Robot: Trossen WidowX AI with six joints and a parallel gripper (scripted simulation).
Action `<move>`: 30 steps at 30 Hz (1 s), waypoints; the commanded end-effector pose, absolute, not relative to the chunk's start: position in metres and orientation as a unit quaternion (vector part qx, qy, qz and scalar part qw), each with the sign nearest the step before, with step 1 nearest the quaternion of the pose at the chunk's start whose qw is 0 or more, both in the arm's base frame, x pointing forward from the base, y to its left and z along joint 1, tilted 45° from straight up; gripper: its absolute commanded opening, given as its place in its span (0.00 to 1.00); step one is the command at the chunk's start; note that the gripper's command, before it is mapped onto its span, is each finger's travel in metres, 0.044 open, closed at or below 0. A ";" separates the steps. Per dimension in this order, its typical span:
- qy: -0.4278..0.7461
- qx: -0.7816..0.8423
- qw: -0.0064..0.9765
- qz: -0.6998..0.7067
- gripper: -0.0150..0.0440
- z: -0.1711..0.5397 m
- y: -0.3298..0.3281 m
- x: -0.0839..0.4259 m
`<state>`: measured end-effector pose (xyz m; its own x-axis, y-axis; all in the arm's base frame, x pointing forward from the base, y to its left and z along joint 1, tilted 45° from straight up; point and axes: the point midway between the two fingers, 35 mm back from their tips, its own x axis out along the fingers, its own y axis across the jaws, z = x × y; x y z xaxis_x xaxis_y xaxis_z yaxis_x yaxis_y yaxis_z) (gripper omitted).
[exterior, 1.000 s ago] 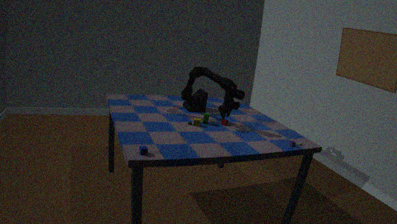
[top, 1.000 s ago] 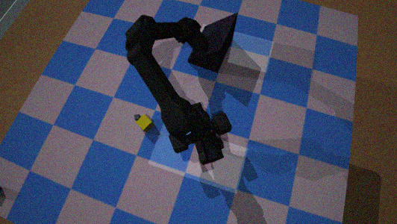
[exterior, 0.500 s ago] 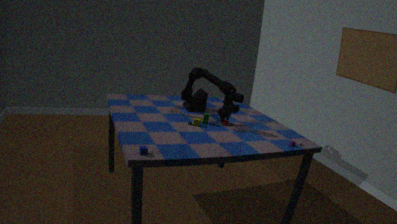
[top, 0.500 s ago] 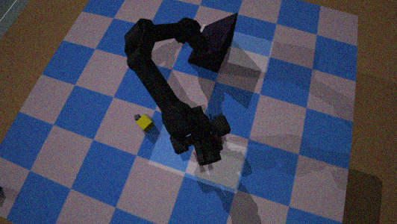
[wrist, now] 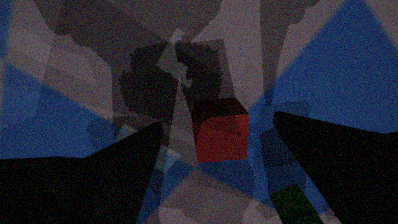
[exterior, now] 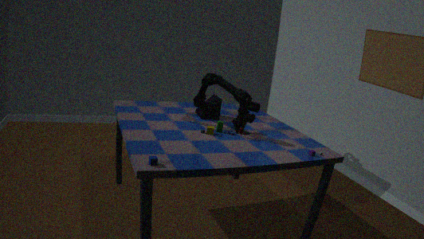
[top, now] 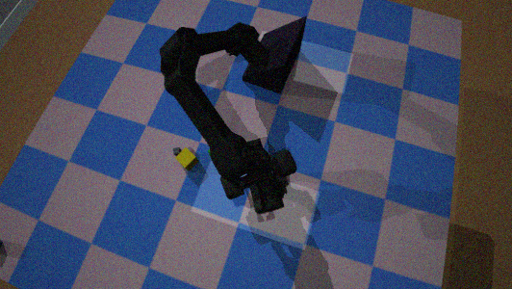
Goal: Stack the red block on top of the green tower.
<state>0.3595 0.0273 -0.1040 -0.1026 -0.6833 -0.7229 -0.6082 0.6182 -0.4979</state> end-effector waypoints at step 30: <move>0.742 -0.438 0.506 -0.036 0.30 -0.103 0.029 0.359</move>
